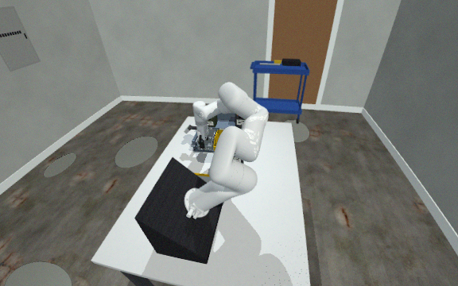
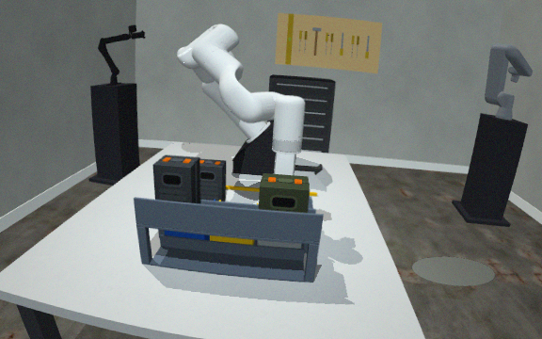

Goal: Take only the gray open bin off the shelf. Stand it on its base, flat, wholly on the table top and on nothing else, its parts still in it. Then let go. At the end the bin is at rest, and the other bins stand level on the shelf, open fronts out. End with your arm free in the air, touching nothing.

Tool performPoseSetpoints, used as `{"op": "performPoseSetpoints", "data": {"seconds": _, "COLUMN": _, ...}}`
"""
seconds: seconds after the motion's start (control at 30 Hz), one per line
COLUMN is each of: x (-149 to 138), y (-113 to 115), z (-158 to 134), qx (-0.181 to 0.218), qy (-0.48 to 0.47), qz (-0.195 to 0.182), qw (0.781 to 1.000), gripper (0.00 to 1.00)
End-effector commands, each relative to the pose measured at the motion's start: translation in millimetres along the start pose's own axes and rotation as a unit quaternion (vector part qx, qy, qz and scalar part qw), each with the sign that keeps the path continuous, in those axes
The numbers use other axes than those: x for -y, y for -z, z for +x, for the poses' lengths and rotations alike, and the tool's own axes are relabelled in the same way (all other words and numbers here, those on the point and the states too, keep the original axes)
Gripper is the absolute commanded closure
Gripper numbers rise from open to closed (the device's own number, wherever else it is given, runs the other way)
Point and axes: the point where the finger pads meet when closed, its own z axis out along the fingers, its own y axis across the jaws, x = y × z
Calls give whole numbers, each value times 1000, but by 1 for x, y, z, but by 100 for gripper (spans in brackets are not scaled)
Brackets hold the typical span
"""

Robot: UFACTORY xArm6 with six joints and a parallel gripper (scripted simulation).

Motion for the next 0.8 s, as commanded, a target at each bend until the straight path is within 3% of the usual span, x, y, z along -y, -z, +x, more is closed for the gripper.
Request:
{"op": "performPoseSetpoints", "data": {"seconds": 0.0, "x": -2, "y": 4, "z": 0, "qx": -1, "qy": -1, "qz": -2, "qw": 1000, "gripper": 0}}
{"op": "performPoseSetpoints", "data": {"seconds": 0.77, "x": -2, "y": 7, "z": 0, "qx": -1, "qy": -1, "qz": -2, "qw": 1000, "gripper": 0}}
